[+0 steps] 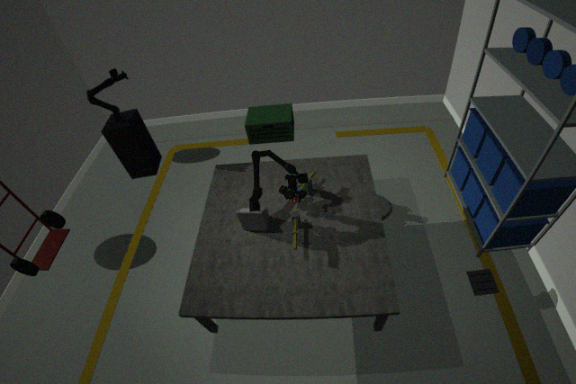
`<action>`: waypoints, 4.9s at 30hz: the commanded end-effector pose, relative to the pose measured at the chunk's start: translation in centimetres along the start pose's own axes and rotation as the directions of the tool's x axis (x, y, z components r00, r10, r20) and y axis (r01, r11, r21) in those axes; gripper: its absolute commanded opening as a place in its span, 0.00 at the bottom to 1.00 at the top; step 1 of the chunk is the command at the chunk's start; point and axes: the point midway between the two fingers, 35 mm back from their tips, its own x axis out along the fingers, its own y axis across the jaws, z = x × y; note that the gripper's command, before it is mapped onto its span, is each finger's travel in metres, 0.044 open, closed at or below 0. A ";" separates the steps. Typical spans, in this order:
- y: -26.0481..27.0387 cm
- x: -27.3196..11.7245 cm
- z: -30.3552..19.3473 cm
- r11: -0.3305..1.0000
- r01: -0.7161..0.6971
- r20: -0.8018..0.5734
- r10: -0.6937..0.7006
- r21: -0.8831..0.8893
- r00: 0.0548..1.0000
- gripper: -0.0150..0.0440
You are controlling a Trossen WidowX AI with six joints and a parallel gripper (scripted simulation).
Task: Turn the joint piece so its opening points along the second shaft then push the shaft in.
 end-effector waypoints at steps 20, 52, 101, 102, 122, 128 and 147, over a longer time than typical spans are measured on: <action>0.0 2.5 -0.1 1.000 0.003 -0.002 -0.003 0.005 1.000 0.78; 0.0 2.5 -0.1 1.000 0.003 -0.002 -0.003 0.005 1.000 0.56; 0.0 2.5 -0.1 1.000 0.003 -0.002 -0.003 0.005 1.000 0.56; 0.0 2.5 -0.1 1.000 0.003 -0.002 -0.003 0.005 1.000 0.56; 0.0 2.5 -0.1 1.000 0.003 -0.002 -0.003 0.005 1.000 0.56; 0.0 2.4 -0.2 1.000 0.001 -0.006 -0.001 -0.002 1.000 0.50; 0.5 2.7 -0.3 0.995 -0.018 -0.082 0.010 -0.094 0.997 0.25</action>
